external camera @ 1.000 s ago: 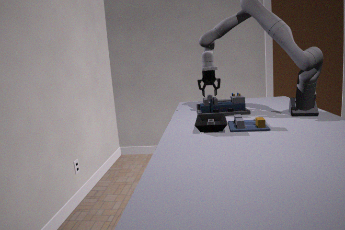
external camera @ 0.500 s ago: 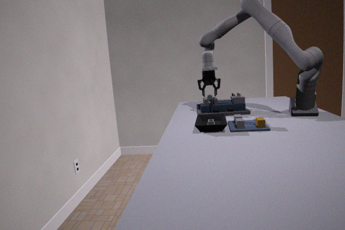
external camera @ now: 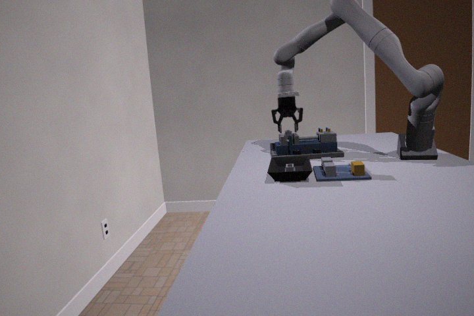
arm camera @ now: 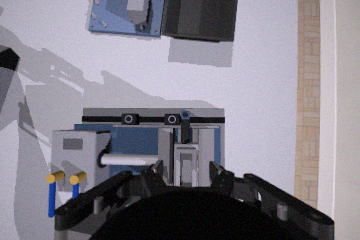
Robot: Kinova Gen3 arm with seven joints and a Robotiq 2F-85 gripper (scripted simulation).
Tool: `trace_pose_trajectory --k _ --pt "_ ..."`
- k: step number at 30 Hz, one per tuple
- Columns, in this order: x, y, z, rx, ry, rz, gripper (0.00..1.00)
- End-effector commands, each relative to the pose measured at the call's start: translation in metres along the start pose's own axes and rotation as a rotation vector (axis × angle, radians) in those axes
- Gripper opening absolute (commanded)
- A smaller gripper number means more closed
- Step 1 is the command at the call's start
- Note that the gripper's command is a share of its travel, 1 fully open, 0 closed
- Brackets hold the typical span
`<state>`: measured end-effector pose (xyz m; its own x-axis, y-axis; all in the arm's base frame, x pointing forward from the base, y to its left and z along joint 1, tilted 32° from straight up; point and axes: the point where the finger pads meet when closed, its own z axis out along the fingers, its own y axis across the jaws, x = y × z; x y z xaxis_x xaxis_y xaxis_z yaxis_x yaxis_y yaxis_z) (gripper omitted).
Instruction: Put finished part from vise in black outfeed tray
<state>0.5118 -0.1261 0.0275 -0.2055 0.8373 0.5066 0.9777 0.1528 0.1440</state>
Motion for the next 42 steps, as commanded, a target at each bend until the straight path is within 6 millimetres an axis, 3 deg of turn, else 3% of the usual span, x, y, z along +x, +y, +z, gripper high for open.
trace_pose_trajectory --k 1,13,14,42 --pt "-0.0004 0.0004 -0.0011 -0.002 -0.002 0.000 0.67" --pt "-0.0004 0.0004 -0.0011 -0.002 -0.002 0.000 0.67" --pt "-0.0004 0.0004 -0.0011 -0.002 -0.002 0.000 0.00" --pt "-0.0004 0.0004 -0.0011 -0.002 -0.002 0.000 0.00"
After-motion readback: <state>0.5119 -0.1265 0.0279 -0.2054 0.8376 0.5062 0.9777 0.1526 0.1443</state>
